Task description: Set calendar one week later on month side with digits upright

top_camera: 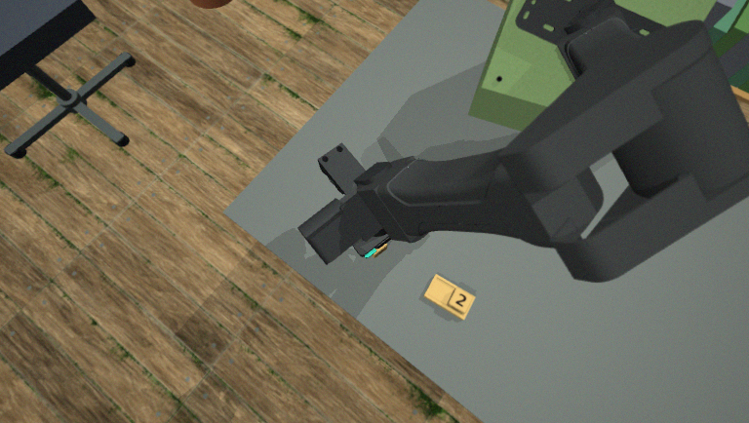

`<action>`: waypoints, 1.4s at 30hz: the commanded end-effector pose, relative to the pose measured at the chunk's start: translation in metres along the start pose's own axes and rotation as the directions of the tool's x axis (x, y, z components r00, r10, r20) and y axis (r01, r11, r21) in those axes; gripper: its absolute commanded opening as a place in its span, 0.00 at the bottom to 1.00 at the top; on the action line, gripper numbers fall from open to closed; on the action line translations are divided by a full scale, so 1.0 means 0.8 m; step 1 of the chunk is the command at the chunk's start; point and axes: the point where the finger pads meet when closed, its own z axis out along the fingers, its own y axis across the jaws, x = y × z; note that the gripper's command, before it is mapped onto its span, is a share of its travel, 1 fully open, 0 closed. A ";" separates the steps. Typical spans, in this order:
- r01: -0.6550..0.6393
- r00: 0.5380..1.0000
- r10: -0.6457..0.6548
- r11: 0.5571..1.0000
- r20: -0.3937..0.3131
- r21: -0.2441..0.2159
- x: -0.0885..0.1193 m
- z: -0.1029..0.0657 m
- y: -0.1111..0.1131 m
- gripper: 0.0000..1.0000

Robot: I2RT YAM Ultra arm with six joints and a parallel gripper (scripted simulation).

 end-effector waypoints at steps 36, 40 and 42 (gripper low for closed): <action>-0.005 1.000 0.005 1.000 0.008 -0.010 -0.004 0.010 0.004 0.47; -0.005 1.000 0.005 1.000 0.008 -0.010 -0.004 0.014 0.004 0.47; -0.005 1.000 0.005 1.000 0.008 -0.010 -0.004 0.018 0.004 0.47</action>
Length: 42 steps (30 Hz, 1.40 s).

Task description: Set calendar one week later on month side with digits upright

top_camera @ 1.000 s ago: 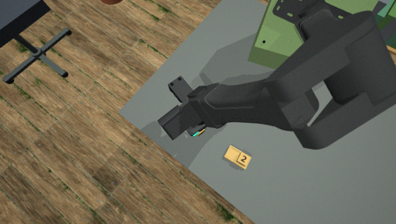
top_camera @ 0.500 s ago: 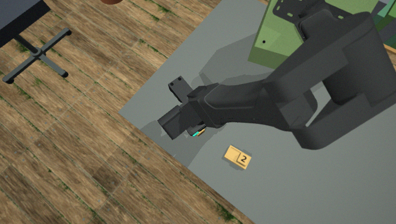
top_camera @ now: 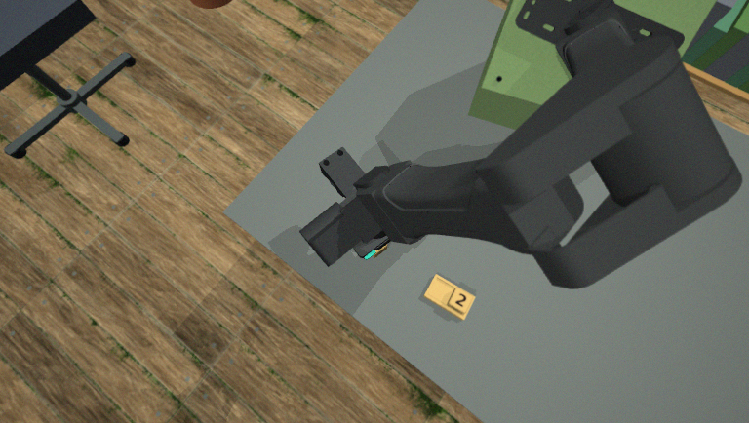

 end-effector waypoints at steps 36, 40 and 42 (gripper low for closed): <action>0.000 1.000 0.000 1.000 0.011 -0.012 -0.003 0.044 0.005 0.47; 0.000 1.000 0.000 1.000 0.011 -0.012 -0.003 0.044 0.005 0.47; 0.000 1.000 0.000 1.000 0.011 -0.012 -0.003 0.044 0.005 0.47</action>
